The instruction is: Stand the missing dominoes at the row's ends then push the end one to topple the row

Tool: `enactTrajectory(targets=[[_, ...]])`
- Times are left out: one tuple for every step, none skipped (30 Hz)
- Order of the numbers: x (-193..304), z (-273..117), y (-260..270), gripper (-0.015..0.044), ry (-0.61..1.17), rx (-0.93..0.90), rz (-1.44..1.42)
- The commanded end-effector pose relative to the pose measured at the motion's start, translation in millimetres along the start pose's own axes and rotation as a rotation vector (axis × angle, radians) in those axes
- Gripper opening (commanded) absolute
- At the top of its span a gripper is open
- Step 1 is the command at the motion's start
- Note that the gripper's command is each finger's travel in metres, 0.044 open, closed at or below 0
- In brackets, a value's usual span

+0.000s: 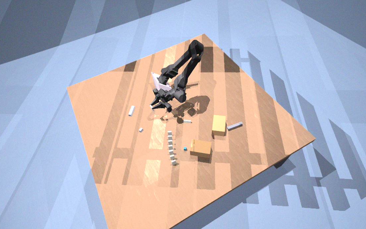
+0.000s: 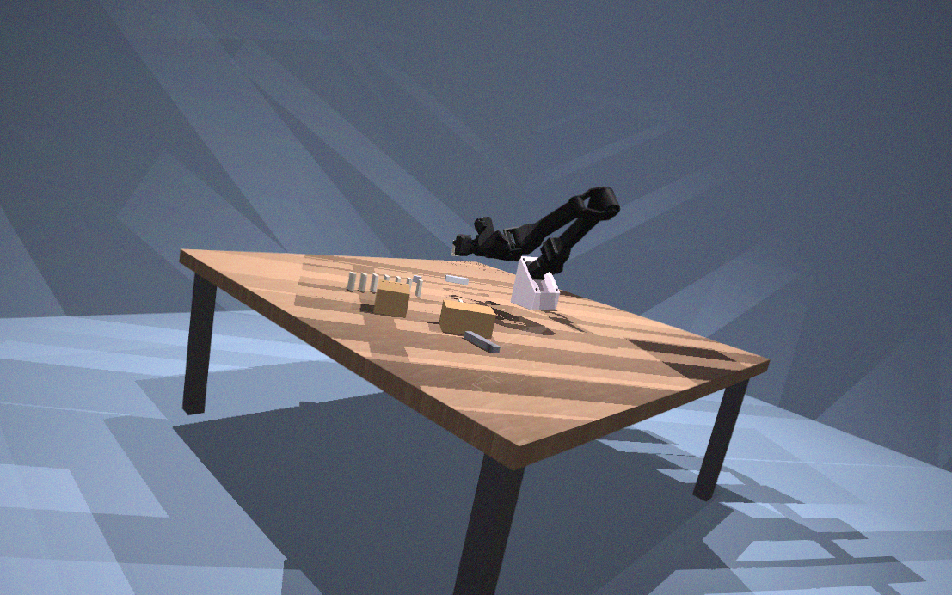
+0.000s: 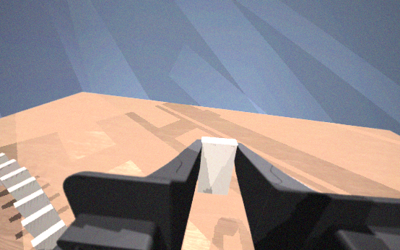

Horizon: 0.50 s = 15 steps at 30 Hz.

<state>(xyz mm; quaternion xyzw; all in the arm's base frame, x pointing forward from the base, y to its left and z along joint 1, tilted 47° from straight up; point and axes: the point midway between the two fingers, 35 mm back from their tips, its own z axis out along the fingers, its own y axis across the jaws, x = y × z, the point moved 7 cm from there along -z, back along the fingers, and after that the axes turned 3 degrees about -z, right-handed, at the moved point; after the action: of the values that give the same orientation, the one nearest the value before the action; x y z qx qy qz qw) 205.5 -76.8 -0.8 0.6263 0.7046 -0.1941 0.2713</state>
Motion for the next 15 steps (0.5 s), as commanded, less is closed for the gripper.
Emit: enactTrajectory(targets=[[2, 0, 1, 0.0107, -0.002, -0.001, 0.004], [4, 0, 2, 0.0107, -0.001, -0.001, 0.004], [8, 1, 3, 0.0107, 0.001, -0.001, 0.004], [11, 1, 4, 0.0107, 0.003, -0.001, 0.004], [14, 2, 5, 0.0107, 0.005, -0.001, 0.004], [17, 2, 5, 0.0107, 0.006, -0.001, 0.004], [20, 3, 6, 0.0107, 0.008, 0.0, 0.004], [24, 3, 7, 0.0107, 0.009, 0.0, 0.004], [27, 3, 8, 0.0107, 0.01, 0.0, 0.004], [30, 4, 8, 0.0107, 0.011, 0.0, 0.004], [34, 4, 9, 0.0107, 0.012, 0.001, 0.004], [37, 5, 9, 0.0107, 0.013, 0.001, 0.004], [40, 5, 10, 0.0107, 0.014, 0.001, 0.003], [44, 6, 10, 0.0107, 0.015, 0.001, 0.003], [47, 6, 11, 0.0107, 0.015, 0.002, 0.003]])
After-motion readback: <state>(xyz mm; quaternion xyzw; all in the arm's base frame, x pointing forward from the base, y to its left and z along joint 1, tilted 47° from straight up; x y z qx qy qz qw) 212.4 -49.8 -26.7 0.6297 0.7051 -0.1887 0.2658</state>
